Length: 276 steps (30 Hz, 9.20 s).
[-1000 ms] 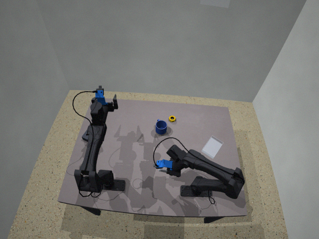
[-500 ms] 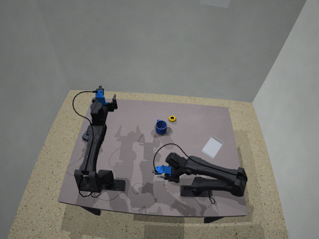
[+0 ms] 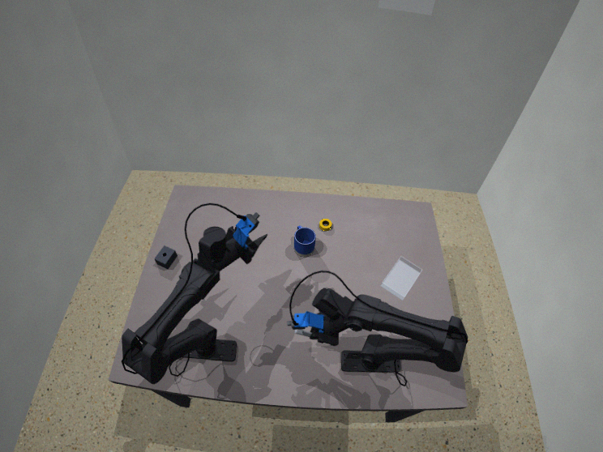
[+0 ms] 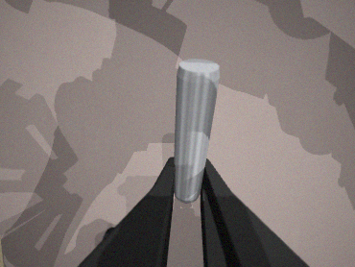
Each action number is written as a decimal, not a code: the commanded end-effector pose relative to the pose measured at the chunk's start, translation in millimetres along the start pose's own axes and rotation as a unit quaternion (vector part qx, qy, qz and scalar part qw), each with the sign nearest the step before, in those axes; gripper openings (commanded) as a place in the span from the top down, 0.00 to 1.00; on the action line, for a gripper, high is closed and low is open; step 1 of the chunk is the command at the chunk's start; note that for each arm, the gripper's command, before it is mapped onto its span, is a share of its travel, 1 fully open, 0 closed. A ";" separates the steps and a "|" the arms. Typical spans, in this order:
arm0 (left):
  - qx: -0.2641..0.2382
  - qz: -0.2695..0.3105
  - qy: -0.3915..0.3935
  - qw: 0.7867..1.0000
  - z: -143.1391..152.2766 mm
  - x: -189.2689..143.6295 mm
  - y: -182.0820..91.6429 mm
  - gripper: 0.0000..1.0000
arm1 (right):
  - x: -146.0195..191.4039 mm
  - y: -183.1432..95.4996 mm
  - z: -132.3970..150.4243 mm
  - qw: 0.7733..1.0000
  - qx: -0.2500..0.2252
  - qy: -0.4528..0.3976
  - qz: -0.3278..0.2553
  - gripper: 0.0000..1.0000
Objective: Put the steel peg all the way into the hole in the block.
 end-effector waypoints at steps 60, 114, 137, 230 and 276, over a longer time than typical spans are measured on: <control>-0.074 0.434 0.280 0.853 77.5 -200.0 -75.5 0.57 | -0.5 -4.1 -8.4 1.000 -0.023 -0.005 0.005 1.00; -0.075 0.434 0.279 0.853 84.4 -231.1 -53.4 0.57 | -0.5 -4.1 -8.4 1.000 -0.023 -0.005 0.005 1.00; -0.075 0.434 0.279 0.853 86.4 -241.8 -45.4 0.57 | -0.5 -4.1 -8.4 1.000 -0.023 -0.005 0.005 1.00; -0.085 0.429 0.280 0.855 82.0 -240.1 -46.3 1.00 | -14.6 -59.4 41.7 1.000 -0.001 -0.028 -0.006 0.57; -0.085 0.429 0.280 0.855 82.0 -240.1 -46.3 1.00 | -5.3 -85.9 62.1 1.000 -0.020 -0.005 0.005 0.57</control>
Point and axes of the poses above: on each arm, the point where the finger pads meet when closed, its own y axis out along the fingers, its own x axis across the jaws, z = x × y, the point moved 7 cm from there along -y, back along the fingers, and after that the axes turned 4 degrees about y, right-handed, at the moved point
